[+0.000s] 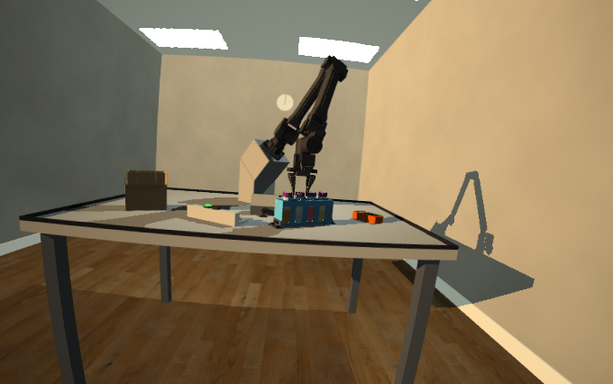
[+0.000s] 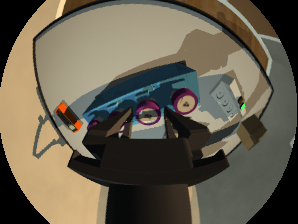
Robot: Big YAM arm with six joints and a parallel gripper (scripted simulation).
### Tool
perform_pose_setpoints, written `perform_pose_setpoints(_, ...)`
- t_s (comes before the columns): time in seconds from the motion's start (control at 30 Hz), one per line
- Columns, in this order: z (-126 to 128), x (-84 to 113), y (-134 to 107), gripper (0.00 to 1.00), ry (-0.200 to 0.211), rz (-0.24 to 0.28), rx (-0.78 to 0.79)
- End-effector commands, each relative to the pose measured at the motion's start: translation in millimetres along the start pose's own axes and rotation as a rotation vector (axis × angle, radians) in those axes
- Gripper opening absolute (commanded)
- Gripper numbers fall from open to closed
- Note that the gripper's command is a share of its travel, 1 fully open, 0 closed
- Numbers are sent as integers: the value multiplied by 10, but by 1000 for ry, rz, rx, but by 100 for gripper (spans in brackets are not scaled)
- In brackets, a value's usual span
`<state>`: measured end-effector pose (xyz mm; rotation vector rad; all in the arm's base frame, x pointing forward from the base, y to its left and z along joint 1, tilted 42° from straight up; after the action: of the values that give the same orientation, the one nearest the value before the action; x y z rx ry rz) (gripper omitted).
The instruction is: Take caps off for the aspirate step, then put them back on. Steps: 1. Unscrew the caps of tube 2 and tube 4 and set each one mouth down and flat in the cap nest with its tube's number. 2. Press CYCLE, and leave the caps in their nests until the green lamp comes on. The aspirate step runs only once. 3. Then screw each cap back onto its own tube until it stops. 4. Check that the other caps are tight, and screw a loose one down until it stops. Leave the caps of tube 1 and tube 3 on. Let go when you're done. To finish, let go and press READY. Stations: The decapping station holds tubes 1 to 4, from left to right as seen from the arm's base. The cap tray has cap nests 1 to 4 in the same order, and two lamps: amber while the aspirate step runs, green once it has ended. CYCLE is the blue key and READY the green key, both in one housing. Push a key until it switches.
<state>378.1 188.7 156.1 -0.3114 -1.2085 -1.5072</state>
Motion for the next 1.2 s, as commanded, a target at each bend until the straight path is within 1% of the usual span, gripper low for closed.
perform_pose_setpoints(0.0,20,26,68,49,2,-15,-53)
perform_pose_setpoints(0.33,20,26,68,49,2,-15,-53)
perform_pose_setpoints(0.37,-4,116,45,49,-2,-18,-73)
perform_pose_setpoints(0.53,3,287,95,49,-1,-28,-49)
perform_pose_setpoints(0.6,3,287,95,49,-1,-28,-49)
perform_pose_setpoints(0.73,29,440,177,49,1,-43,-41)
perform_pose_setpoints(0.9,33,596,179,49,0,-44,-39)
perform_pose_setpoints(0.97,33,602,180,49,0,-44,-39)
perform_pose_setpoints(1.0,-62,527,-73,0,-3,-12,-162)
perform_pose_setpoints(1.03,-101,525,-99,0,1,-32,-234)
perform_pose_setpoints(1.07,-144,523,-172,0,1,-32,-253)
perform_pose_setpoints(1.1,-186,520,-245,0,1,-32,-253)
perform_pose_setpoints(1.17,-186,520,-245,0,1,-32,-253)
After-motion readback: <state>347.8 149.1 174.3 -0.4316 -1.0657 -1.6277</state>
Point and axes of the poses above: the point where the finger pads meet when closed, its own x axis back along the fingers, its own z axis across the jaws, y = z × x, the point moved 4 cm from there along x, back along the fingers, and after that the axes turned 2 degrees about x, right-handed, at the moved point
